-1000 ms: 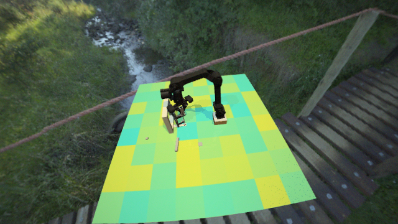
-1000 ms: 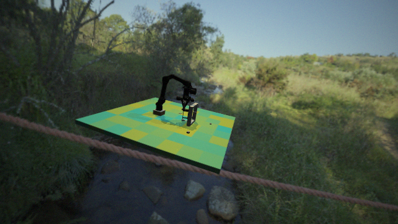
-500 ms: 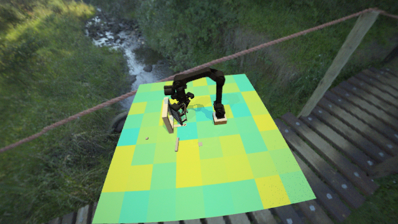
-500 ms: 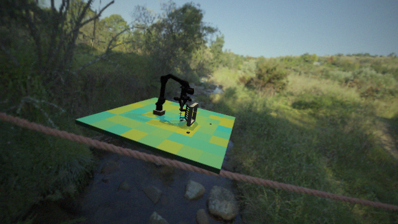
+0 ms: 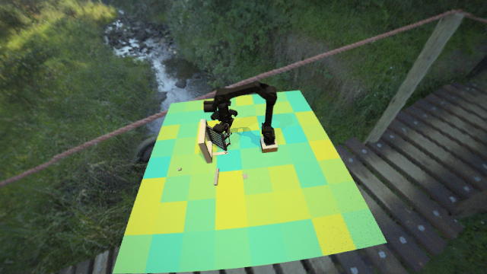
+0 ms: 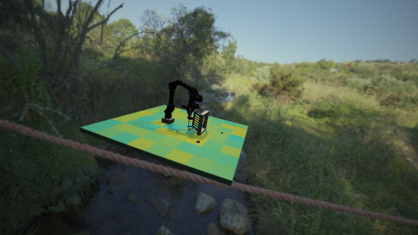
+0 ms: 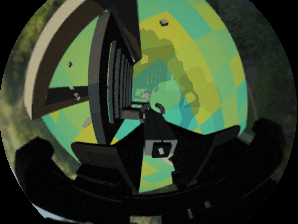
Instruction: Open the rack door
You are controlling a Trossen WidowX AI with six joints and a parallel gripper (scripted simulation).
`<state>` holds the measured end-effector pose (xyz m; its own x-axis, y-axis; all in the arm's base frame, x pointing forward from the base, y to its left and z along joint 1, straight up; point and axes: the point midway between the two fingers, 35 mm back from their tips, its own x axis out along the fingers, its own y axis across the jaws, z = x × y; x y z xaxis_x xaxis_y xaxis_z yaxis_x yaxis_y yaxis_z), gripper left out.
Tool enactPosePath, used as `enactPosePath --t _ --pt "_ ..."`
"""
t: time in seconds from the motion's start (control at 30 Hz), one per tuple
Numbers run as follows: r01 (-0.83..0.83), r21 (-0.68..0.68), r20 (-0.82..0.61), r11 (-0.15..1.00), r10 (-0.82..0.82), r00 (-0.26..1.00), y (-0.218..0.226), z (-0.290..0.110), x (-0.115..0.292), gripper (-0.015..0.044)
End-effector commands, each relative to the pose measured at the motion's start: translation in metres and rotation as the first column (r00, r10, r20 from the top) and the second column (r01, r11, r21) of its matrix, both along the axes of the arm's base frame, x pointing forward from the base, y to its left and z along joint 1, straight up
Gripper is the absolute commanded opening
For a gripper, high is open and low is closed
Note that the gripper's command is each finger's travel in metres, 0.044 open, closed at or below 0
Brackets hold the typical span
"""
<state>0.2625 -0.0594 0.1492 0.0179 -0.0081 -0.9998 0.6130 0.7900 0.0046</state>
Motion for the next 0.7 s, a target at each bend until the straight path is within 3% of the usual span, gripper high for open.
enactPosePath --t 0.0,0.67 --pt "-0.079 -0.003 0.007 0.997 0.079 0.997 -0.006 0.0 -0.002 0.0026" --pt "-0.345 -0.012 0.001 0.938 0.345 0.939 -0.042 0.0 -0.011 0.0026"
